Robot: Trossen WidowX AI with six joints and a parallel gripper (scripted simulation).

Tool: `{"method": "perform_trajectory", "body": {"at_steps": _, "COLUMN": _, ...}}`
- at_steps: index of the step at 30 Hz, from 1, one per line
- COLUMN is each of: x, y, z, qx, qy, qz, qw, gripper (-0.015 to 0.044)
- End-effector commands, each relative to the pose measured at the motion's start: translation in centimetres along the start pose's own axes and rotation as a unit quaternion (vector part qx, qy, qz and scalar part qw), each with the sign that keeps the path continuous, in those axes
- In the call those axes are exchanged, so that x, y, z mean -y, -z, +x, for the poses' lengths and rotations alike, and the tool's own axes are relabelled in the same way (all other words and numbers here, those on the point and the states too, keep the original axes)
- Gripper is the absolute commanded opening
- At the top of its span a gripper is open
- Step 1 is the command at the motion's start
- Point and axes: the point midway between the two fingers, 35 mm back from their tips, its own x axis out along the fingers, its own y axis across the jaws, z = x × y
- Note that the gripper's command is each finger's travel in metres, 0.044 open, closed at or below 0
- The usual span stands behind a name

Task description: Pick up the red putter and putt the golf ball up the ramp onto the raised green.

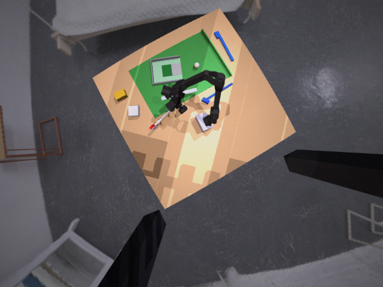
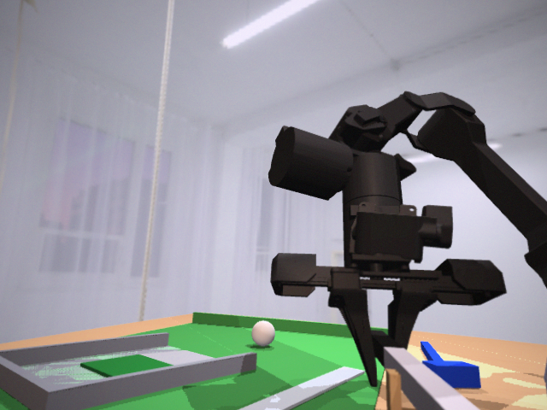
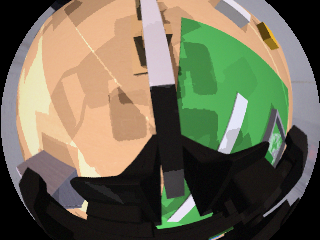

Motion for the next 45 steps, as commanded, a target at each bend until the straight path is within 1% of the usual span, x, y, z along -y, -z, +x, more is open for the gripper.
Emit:
{"method": "perform_trajectory", "body": {"at_steps": 1, "x": 0.3, "y": -0.9, "z": -2.3, "qx": 0.009, "qy": 0.004, "qz": 0.001, "qw": 1.0, "gripper": 0.0}}
{"method": "perform_trajectory", "body": {"at_steps": 10, "x": -0.1, "y": -2.3, "z": -7.9, "qx": 0.009, "qy": 0.004, "qz": 0.001, "qw": 1.0, "gripper": 0.0}}
{"method": "perform_trajectory", "body": {"at_steps": 13, "x": -0.2, "y": -2.4, "z": -8.4, "qx": 0.009, "qy": 0.004, "qz": 0.001, "qw": 1.0, "gripper": 0.0}}
{"method": "perform_trajectory", "body": {"at_steps": 14, "x": 0.1, "y": -2.1, "z": -7.7, "qx": 0.006, "qy": 0.008, "qz": 0.002, "qw": 1.0, "gripper": 0.0}}
{"method": "perform_trajectory", "body": {"at_steps": 20, "x": 0.5, "y": 0.9, "z": -9.1, "qx": -0.005, "qy": 0.015, "qz": 0.119, "qw": 0.993, "gripper": 0.0}}
{"method": "perform_trajectory", "body": {"at_steps": 25, "x": 0.6, "y": 3.8, "z": -10.4, "qx": -0.014, "qy": 0.023, "qz": 0.228, "qw": 0.973, "gripper": 0.0}}
{"method": "perform_trajectory", "body": {"at_steps": 30, "x": 0.5, "y": 6.8, "z": -11.5, "qx": -0.023, "qy": 0.032, "qz": 0.333, "qw": 0.942, "gripper": 0.0}}
{"method": "perform_trajectory", "body": {"at_steps": 35, "x": 0.0, "y": 9.8, "z": -12.6, "qx": -0.031, "qy": 0.042, "qz": 0.435, "qw": 0.899, "gripper": 0.0}}
{"method": "perform_trajectory", "body": {"at_steps": 45, "x": -1.6, "y": 15.7, "z": -14.5, "qx": -0.046, "qy": 0.066, "qz": 0.62, "qw": 0.781, "gripper": 0.0}}
